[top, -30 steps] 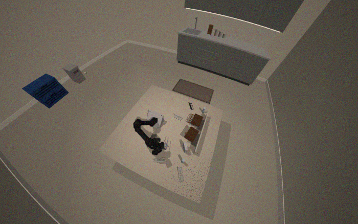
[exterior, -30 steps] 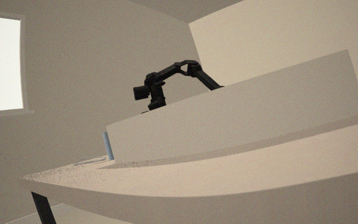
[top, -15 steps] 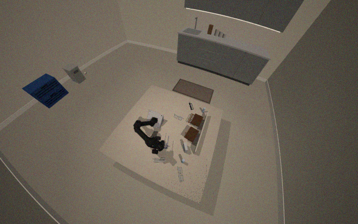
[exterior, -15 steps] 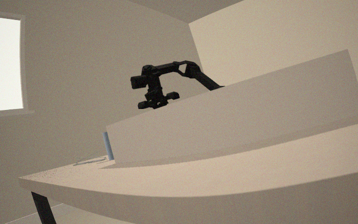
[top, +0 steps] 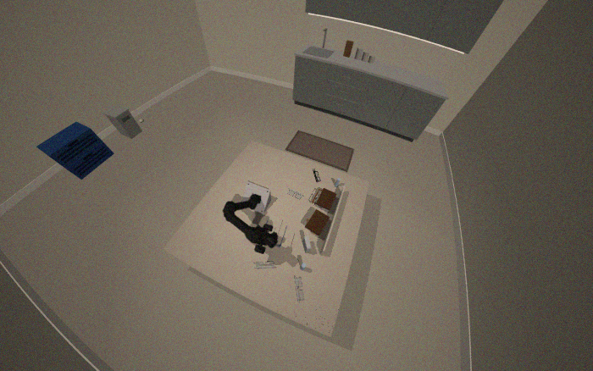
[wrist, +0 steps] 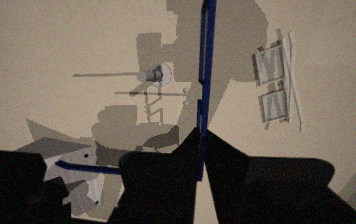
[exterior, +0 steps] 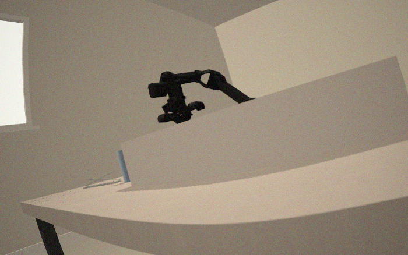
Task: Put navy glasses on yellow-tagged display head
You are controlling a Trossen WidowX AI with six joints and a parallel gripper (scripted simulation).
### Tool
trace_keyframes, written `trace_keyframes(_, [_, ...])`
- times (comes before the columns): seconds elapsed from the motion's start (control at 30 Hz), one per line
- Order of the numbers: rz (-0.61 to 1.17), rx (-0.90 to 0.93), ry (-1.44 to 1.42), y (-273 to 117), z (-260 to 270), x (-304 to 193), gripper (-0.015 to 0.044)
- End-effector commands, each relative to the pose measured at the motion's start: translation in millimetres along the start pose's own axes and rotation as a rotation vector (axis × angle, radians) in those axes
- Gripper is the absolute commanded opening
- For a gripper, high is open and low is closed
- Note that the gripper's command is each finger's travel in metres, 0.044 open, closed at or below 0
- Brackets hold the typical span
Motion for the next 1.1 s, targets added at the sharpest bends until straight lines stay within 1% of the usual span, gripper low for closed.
trace_keyframes(0.0, [-0.008,0.02,0.081,3,11,18,0.0])
trace_keyframes(0.57, [-0.012,0.073,0.441,6,62,78,0.0])
trace_keyframes(1.07, [0.012,0.098,0.757,4,120,120,0.0])
Point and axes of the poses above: the point midway between the two fingers, 35 mm back from their tips, its own y axis out along the fingers, its own z axis across the jaws, x = y × z, the point moved 2 cm from there along -y, back along the fingers, and after that the axes turned 10 degrees about -y, right-handed, at the moved point
